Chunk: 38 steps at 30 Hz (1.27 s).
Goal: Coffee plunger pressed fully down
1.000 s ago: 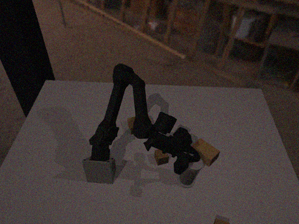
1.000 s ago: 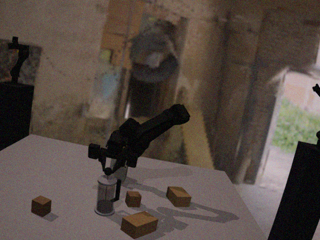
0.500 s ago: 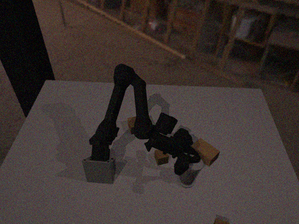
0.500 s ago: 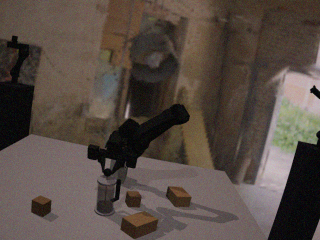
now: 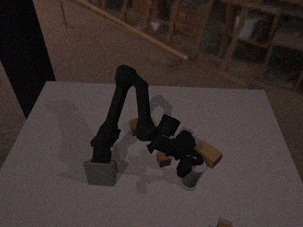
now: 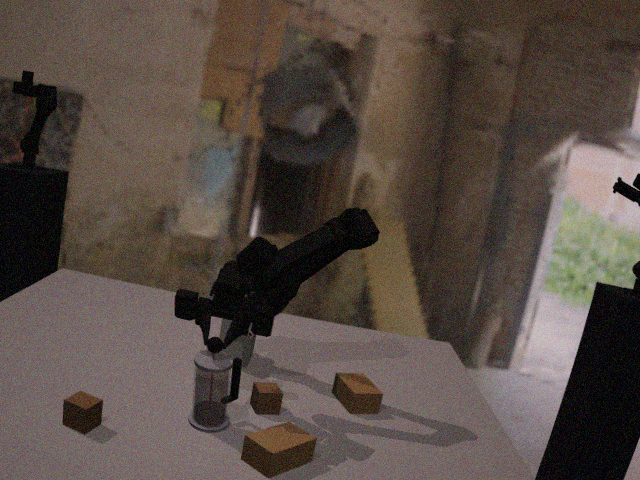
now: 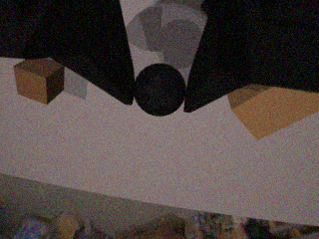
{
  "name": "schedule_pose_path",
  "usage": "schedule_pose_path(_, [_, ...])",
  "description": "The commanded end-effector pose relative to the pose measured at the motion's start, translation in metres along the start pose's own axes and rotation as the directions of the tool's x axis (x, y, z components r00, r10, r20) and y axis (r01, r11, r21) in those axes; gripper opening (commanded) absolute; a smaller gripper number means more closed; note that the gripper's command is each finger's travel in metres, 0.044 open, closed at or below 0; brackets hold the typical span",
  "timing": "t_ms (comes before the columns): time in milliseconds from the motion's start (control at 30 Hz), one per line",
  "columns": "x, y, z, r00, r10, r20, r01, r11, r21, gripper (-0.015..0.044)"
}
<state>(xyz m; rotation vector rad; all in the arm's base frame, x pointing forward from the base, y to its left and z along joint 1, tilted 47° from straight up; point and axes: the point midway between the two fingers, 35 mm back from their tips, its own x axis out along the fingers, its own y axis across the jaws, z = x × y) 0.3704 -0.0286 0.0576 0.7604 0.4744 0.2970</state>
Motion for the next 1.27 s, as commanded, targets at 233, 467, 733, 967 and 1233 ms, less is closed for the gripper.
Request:
schedule_pose_path(233, [0.000,0.000,0.000,1.000,-0.001,-0.001,0.001,1.000,0.001,0.0274])
schedule_pose_path(467, [0.000,0.000,0.000,1.000,-0.001,-0.001,0.001,1.000,0.001,0.0440])
schedule_pose_path(733, [-0.025,-0.001,0.031,1.000,-0.008,-0.014,0.008,1.000,0.002,0.0440])
schedule_pose_path(967, [-0.058,0.005,0.057,1.000,-0.004,-0.017,0.004,1.000,0.008,0.0440])
schedule_pose_path(1233, [-0.058,0.005,0.056,1.000,-0.004,-0.017,0.004,1.000,0.008,0.0440])
